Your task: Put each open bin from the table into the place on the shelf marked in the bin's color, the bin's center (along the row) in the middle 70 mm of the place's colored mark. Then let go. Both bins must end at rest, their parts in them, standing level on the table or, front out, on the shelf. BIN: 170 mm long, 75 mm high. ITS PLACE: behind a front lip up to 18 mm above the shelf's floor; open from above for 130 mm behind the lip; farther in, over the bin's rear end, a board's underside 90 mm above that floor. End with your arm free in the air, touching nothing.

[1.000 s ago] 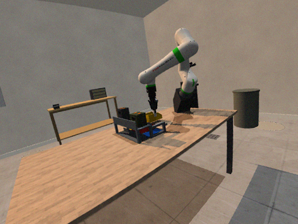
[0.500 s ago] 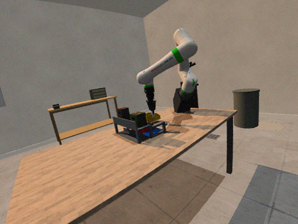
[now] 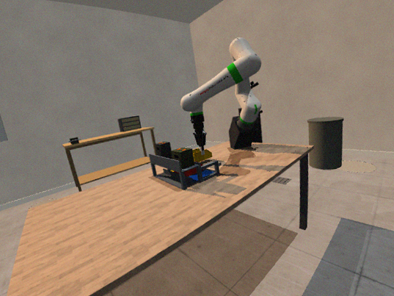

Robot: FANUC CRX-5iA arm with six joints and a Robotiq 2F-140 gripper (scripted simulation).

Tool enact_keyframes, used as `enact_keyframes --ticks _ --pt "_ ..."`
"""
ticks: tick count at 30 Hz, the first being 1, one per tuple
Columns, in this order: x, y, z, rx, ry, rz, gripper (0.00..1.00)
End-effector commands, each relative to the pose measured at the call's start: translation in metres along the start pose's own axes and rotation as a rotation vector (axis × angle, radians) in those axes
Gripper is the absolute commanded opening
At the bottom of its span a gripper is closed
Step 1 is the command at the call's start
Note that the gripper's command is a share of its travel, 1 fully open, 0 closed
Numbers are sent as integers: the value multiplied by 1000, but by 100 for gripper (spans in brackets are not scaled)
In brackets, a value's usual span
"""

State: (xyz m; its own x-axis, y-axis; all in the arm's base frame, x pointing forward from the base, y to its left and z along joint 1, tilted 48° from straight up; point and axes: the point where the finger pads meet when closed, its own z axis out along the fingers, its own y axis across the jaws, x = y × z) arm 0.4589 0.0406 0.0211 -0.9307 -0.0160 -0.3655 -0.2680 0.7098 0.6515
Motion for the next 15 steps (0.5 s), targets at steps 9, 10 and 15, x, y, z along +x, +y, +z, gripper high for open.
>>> enact_keyframes --ticks 9,10,15 --pt "-1 0 -1 0 21 0 0" --pt "-1 0 -1 1 26 0 0" --pt "-3 0 -3 1 63 0 0"
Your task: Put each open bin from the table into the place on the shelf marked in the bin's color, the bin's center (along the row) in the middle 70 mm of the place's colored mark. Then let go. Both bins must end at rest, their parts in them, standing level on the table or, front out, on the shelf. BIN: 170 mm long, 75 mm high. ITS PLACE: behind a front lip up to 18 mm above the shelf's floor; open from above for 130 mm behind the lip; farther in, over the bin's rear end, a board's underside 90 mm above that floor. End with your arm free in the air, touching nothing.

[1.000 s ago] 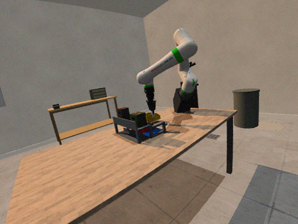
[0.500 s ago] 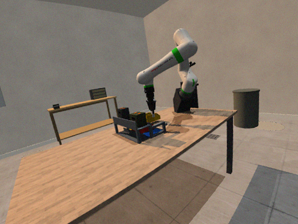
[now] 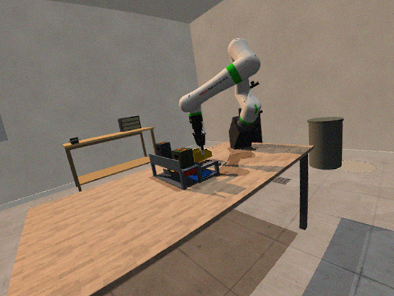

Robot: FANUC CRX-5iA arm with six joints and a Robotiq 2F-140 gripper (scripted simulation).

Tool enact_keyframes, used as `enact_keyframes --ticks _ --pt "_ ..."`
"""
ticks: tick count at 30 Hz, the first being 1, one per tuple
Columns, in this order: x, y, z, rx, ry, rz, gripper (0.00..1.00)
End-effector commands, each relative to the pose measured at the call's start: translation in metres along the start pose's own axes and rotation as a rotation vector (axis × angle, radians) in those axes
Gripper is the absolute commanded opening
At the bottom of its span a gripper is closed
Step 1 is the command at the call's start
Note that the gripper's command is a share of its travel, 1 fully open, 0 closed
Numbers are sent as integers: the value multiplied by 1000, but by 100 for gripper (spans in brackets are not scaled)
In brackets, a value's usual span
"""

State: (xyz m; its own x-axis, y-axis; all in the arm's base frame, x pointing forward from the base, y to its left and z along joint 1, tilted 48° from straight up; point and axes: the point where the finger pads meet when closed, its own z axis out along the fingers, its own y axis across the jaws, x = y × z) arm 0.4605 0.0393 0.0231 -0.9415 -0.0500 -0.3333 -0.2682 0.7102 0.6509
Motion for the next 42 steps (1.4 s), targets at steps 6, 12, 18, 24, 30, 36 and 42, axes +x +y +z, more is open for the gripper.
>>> enact_keyframes --ticks 6,12,18,24,30,36,42 --pt "-2 0 -2 1 50 0 0" --pt "-4 0 -4 1 96 0 0" --pt "-5 0 -5 2 123 0 0" --pt "-6 0 -5 2 128 0 0" --pt "-6 0 -5 2 128 0 0" --pt "-6 0 -5 2 128 0 0" --pt "-6 0 -5 2 128 0 0"
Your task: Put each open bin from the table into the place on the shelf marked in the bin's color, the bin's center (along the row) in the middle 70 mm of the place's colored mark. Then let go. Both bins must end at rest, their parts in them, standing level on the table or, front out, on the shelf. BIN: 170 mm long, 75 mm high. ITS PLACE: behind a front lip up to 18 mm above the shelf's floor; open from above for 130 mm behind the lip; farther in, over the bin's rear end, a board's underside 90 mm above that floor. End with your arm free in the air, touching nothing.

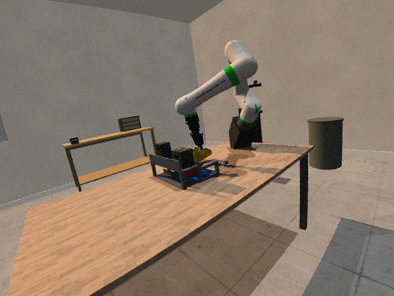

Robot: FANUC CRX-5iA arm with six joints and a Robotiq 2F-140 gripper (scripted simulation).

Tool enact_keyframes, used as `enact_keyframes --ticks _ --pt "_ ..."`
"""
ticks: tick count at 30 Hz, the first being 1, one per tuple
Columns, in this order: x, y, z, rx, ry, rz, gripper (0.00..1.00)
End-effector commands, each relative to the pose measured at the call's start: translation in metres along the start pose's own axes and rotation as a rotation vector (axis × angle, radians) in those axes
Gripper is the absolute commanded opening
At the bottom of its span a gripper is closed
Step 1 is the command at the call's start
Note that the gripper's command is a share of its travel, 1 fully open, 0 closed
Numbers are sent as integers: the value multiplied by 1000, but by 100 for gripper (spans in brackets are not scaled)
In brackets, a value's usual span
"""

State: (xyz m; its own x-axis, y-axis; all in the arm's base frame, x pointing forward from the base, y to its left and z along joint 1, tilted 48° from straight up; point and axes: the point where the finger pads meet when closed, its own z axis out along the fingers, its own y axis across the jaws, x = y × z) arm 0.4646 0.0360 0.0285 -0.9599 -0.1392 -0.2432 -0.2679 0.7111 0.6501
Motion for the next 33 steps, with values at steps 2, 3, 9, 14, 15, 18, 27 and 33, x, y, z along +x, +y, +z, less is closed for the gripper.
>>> enact_keyframes --ticks 2,3,9,14,15,18,27,33 --pt "0 0 0 0 0 0 0" --pt "0 0 0 0 0 0 0" --pt "-1 0 0 0 0 0 0" --pt "-1 0 0 0 0 0 0" --pt "-1 0 0 0 0 0 0" --pt "-2 0 -1 0 0 0 0" --pt "-6 0 -1 0 0 0 0" --pt "-8 0 -2 0 0 0 0"
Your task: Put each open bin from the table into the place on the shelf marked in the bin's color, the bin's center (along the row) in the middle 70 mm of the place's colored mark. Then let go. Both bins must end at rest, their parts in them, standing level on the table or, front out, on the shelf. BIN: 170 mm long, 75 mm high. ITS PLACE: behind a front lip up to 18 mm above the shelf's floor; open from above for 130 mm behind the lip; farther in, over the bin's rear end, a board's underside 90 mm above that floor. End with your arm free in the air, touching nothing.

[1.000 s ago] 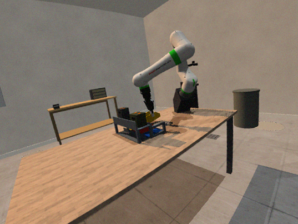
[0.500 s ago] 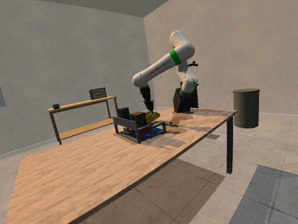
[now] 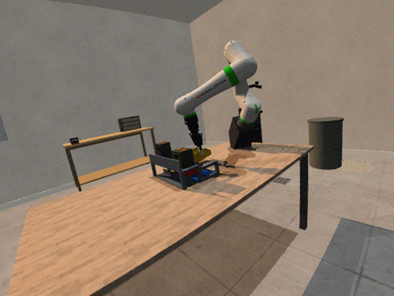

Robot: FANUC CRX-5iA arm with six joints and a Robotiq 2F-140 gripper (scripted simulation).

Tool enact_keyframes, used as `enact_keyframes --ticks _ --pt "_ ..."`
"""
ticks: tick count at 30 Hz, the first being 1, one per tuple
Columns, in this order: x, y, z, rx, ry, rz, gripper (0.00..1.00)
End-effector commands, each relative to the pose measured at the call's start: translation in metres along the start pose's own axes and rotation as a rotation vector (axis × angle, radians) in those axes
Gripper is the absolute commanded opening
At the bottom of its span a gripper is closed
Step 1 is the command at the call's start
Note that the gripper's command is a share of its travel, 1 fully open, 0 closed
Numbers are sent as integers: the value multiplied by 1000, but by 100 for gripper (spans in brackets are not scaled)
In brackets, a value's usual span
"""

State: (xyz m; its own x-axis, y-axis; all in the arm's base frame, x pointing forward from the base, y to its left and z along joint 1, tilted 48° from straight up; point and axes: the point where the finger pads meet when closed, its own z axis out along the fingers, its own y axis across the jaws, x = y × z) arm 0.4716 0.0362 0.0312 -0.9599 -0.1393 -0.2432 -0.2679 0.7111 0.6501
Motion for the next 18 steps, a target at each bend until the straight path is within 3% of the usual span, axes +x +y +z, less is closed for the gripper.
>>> enact_keyframes --ticks 1,18 --pt "-2 0 -1 0 0 0 0" --pt "-15 0 -3 0 0 0 0"
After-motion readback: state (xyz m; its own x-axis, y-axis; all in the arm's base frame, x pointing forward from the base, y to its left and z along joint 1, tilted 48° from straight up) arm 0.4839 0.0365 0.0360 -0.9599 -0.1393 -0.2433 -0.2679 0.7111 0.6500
